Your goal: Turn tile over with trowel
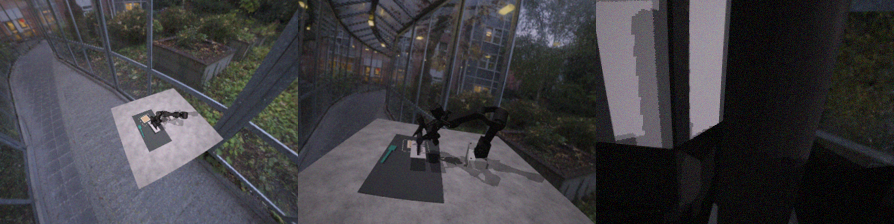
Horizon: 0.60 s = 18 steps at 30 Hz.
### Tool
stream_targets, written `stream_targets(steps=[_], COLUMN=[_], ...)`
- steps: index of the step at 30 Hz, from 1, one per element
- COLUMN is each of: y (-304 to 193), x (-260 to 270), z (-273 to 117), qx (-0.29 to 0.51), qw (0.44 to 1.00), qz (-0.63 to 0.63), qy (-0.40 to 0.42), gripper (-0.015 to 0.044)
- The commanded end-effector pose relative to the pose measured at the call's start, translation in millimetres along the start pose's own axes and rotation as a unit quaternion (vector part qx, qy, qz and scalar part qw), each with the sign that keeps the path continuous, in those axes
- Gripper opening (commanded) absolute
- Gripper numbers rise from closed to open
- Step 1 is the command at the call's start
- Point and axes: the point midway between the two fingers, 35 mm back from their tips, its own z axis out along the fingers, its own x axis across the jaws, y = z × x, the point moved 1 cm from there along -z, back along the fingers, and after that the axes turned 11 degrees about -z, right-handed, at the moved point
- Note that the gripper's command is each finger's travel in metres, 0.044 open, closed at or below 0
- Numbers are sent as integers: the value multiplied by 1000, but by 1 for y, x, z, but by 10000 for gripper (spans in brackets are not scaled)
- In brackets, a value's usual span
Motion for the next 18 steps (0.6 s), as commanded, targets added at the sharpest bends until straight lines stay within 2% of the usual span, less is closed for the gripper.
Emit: stream_targets(steps=[1,18], y=[0,35], x=[-8,-17], z=[7,53], qx=[10,55], qw=[1000,977], qz=[28,185], qy=[9,91], gripper=[0,0])
